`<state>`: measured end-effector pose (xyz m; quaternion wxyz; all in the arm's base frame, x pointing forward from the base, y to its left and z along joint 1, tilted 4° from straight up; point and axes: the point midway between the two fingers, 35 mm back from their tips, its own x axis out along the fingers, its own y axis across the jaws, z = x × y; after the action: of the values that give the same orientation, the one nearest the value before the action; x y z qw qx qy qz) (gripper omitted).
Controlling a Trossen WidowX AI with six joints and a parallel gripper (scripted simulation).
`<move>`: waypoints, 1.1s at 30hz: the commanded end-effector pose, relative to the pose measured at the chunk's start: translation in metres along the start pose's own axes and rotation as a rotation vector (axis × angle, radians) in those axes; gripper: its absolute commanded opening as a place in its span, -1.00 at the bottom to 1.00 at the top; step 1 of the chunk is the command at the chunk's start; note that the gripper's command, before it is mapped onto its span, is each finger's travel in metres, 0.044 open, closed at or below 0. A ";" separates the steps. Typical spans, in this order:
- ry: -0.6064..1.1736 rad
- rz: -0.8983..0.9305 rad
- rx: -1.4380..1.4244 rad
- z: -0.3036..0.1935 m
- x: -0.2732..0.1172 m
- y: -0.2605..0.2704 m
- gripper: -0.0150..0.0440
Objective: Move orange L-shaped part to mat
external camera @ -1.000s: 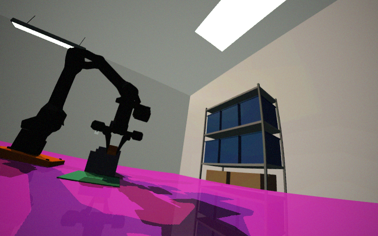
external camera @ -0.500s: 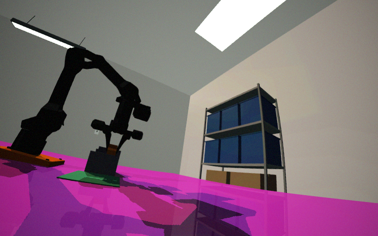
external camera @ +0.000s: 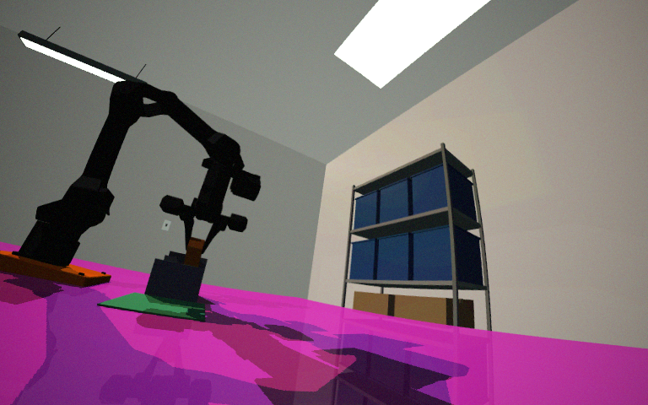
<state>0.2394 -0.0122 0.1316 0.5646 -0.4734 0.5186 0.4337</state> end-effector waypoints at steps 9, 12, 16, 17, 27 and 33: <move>-0.007 -0.004 -0.002 0.001 -0.020 0.000 -0.49; -0.007 -0.004 -0.002 0.001 -0.025 0.000 -0.49; -0.007 -0.004 -0.002 0.001 -0.032 0.000 -0.49; -0.007 -0.004 -0.002 0.001 -0.033 0.000 -0.49; -0.007 -0.004 -0.002 0.001 -0.049 0.000 -0.49; -0.007 -0.004 -0.002 0.001 -0.058 0.000 -0.49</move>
<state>0.2348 -0.0118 0.1849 0.5665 -0.4734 0.5166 0.4337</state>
